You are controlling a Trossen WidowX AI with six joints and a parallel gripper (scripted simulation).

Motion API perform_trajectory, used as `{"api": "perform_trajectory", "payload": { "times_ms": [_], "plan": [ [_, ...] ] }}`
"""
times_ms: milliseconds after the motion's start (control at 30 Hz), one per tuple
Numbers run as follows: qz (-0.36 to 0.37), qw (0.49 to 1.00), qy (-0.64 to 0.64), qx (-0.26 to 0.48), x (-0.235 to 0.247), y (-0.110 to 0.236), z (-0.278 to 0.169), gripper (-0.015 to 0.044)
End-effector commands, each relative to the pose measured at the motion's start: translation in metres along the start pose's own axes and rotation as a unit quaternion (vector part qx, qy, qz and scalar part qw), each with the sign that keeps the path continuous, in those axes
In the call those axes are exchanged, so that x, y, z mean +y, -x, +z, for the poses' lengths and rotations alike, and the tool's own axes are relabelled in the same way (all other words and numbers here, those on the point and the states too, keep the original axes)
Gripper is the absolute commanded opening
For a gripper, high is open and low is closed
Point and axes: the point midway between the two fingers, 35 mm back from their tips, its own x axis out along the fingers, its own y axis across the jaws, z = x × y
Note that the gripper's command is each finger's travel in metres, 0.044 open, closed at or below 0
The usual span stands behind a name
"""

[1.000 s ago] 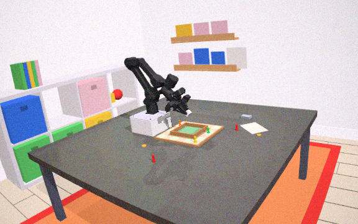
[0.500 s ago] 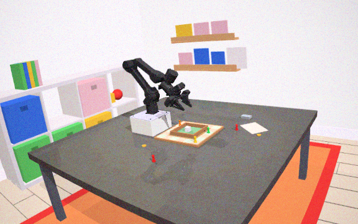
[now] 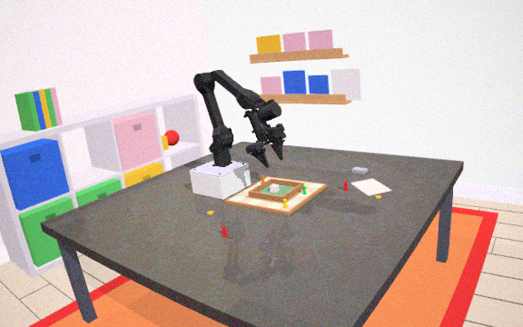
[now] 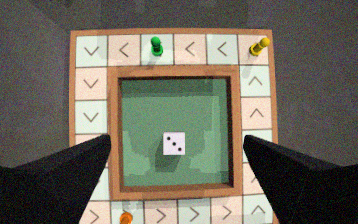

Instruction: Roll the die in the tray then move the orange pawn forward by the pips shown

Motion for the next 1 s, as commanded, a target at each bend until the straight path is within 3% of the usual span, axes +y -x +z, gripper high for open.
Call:
{"api": "perform_trajectory", "payload": {
  "times_ms": [0,133,233,333,533,967],
  "plan": [
    [-0.002,0.997,0.002,0.08,-0.001,-0.01,0.0,0.044],
    [-0.002,0.988,0.002,0.152,-0.001,-0.02,-0.001,0.044],
    [0.0,0.992,0.0,0.123,0.0,-0.017,0.001,0.044],
    [0.005,0.991,0.015,0.134,0.018,-0.016,-0.019,0.0361],
    [0.016,0.982,0.079,0.173,0.061,-0.011,-0.106,0.0204],
    [0.017,0.98,0.087,0.178,0.066,-0.023,-0.124,0.02]
  ]
}}
